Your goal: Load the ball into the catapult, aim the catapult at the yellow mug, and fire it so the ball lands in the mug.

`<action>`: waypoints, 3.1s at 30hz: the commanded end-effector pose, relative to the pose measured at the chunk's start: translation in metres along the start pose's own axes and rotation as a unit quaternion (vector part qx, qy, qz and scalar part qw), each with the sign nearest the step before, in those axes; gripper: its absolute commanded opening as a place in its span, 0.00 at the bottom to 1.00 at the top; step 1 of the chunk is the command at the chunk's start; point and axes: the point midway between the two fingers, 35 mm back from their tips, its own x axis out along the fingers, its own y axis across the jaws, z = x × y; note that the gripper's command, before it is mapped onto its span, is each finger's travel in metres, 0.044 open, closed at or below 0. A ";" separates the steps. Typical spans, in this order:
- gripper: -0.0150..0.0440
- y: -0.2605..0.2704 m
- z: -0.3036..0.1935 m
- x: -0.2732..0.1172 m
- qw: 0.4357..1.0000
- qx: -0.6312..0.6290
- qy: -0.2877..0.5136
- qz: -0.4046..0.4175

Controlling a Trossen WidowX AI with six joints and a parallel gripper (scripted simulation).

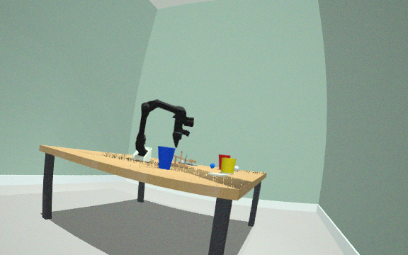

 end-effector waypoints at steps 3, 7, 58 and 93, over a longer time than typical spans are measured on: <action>1.00 0.002 -0.003 0.044 1.000 0.000 0.010 -0.005; 1.00 0.002 -0.003 0.044 1.000 0.000 0.010 -0.005; 0.45 0.002 -0.003 0.094 1.000 0.003 0.009 -0.003; 0.25 -0.039 0.023 0.046 0.938 -0.348 0.010 -0.002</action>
